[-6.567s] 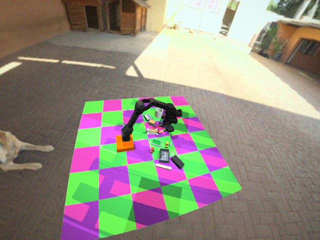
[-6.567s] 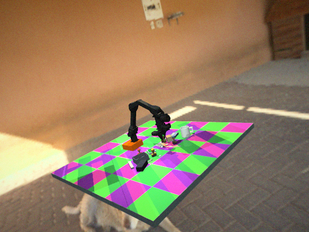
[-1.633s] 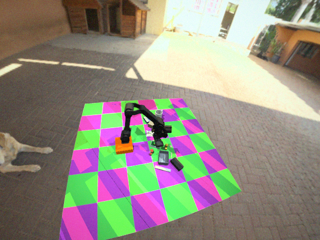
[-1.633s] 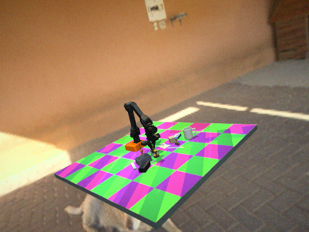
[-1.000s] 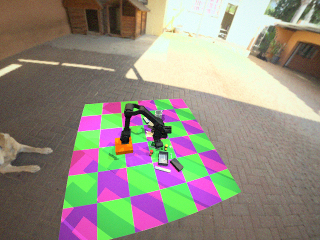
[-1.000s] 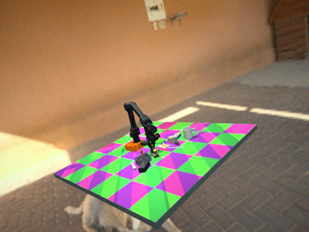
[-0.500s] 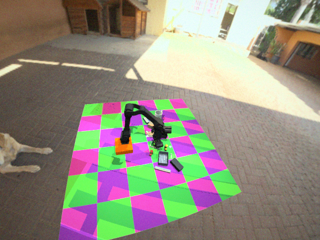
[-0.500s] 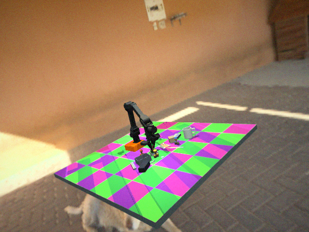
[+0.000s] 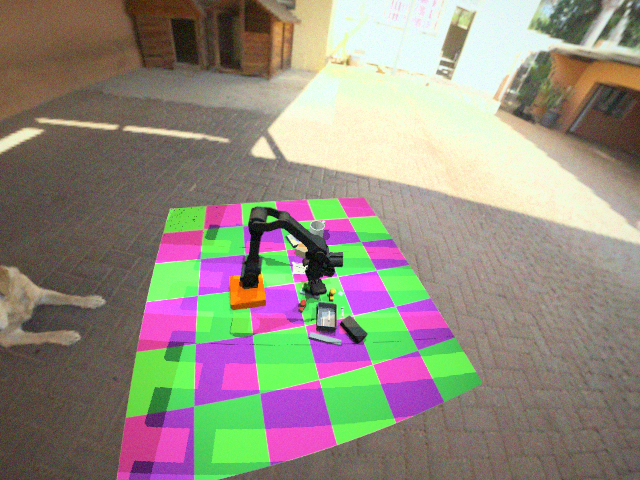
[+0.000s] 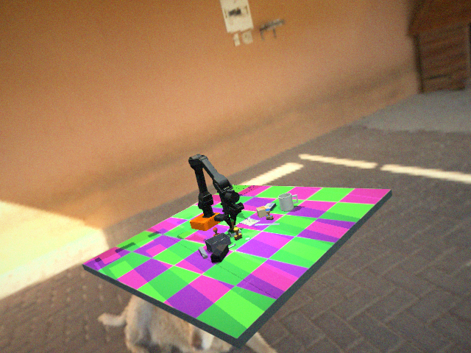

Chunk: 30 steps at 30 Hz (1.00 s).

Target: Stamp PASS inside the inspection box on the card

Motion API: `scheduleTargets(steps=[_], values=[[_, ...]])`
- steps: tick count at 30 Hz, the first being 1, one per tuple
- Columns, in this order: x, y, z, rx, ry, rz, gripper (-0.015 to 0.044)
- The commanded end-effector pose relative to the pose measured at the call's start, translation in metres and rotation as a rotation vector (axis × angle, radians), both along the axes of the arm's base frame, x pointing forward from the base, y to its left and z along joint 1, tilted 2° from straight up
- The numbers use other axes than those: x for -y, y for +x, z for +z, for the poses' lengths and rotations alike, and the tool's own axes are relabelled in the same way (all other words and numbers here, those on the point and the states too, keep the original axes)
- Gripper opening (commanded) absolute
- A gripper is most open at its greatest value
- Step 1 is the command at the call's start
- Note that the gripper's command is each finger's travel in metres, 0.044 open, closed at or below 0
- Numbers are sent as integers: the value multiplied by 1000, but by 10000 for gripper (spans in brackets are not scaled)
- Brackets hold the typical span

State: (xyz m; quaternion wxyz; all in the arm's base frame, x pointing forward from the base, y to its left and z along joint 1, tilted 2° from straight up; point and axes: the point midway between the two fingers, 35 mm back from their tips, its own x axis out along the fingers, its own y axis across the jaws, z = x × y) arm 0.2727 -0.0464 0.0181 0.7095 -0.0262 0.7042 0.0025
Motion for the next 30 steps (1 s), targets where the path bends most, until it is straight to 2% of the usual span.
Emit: scheduleTargets(steps=[1, 30], values=[[1, 0, 2, 0, -6, 0, 0], [1, 1, 27, 0, -6, 0, 0]])
